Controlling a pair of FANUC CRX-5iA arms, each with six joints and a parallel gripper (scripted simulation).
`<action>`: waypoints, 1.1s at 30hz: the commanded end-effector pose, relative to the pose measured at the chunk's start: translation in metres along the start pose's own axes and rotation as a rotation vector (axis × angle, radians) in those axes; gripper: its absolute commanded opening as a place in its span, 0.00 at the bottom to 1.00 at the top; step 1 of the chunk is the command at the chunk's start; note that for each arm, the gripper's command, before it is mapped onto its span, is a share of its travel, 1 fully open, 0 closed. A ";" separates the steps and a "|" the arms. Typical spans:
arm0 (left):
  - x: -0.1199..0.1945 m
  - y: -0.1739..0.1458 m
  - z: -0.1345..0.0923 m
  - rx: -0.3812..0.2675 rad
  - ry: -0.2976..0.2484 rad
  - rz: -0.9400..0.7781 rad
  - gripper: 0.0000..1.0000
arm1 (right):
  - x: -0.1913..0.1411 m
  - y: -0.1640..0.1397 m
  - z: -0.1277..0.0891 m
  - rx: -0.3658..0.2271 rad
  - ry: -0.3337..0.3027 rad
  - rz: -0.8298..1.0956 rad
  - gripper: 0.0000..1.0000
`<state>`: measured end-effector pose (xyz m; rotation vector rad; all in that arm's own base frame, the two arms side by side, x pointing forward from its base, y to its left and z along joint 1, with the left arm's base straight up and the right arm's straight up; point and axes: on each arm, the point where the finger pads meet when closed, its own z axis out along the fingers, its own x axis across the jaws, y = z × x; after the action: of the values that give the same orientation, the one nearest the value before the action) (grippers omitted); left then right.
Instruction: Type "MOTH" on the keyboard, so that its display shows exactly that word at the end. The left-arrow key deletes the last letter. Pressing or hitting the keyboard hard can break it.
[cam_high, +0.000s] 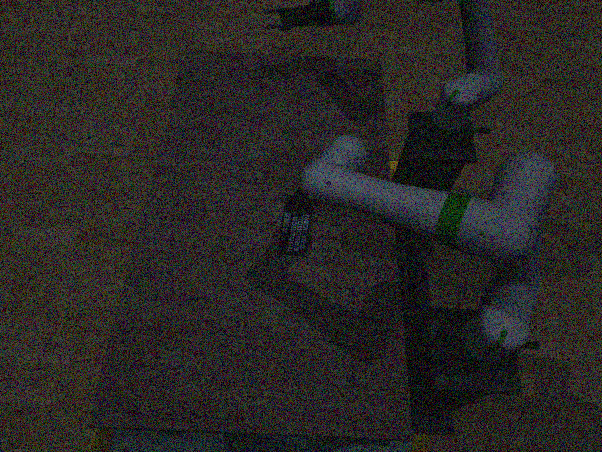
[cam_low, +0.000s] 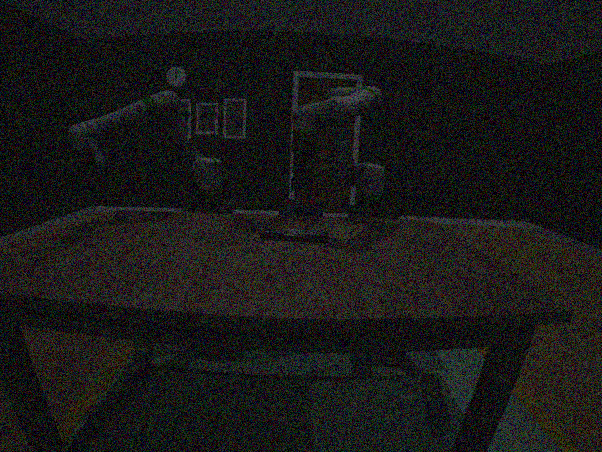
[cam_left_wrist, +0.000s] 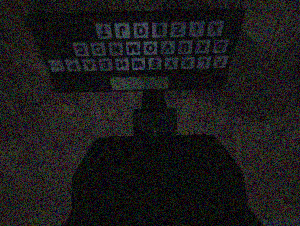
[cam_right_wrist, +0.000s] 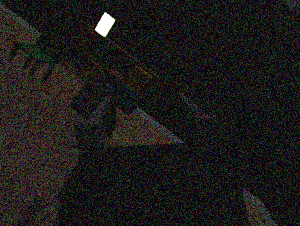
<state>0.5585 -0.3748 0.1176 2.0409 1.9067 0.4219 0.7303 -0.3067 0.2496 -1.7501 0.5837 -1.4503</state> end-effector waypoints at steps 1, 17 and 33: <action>-0.001 0.001 -0.001 -0.003 -0.001 -0.001 0.00 | -0.008 0.006 -0.041 -0.038 -0.097 -0.116 1.00; -0.001 -0.011 0.024 -0.002 -0.001 -0.001 0.00 | -0.029 0.050 -0.213 -0.227 -0.437 -0.427 1.00; -0.001 -0.028 0.062 -0.002 -0.001 -0.001 0.00 | -0.031 0.067 -0.432 -0.476 -0.810 -0.593 1.00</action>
<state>0.5584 -0.3750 0.0497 2.0409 1.9068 0.4227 0.3524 -0.4315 0.1971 -2.7646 -0.0256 -0.8900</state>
